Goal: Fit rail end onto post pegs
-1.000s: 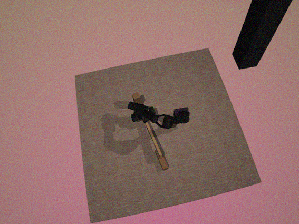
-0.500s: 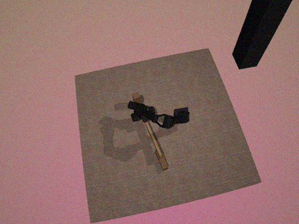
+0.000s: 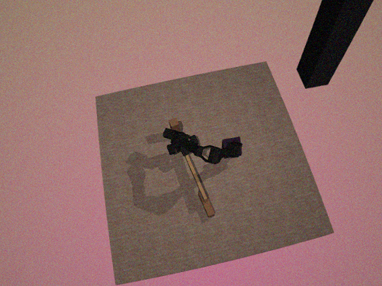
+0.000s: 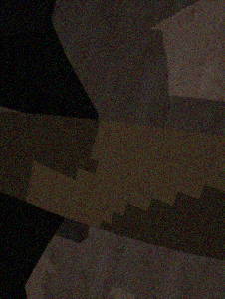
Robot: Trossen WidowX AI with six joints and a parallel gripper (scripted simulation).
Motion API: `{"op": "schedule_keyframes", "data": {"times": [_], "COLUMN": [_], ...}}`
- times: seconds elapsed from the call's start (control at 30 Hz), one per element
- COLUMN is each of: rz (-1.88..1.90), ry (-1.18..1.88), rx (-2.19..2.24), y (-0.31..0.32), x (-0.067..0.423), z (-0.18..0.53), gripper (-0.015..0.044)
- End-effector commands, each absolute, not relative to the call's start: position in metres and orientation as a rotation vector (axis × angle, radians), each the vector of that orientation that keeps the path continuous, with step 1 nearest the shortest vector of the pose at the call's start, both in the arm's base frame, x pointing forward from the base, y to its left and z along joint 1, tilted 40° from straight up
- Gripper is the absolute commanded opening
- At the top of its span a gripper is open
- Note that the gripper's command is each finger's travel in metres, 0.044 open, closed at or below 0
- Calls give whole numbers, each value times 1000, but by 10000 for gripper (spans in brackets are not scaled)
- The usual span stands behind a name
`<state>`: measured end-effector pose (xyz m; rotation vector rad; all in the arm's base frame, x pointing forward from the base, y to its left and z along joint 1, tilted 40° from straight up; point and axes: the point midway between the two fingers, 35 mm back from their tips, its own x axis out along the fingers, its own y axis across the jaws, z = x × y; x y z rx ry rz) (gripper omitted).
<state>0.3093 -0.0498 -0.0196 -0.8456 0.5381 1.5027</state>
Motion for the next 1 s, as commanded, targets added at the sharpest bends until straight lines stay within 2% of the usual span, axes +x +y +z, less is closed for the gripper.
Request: {"op": "schedule_keyframes", "data": {"times": [0.0, 0.97], "rz": [1499, 1499], "ry": [533, 534], "rx": [-845, -845], "y": [-52, -62], "x": [310, 309], "z": [-17, -6], "gripper": [0, 0]}}
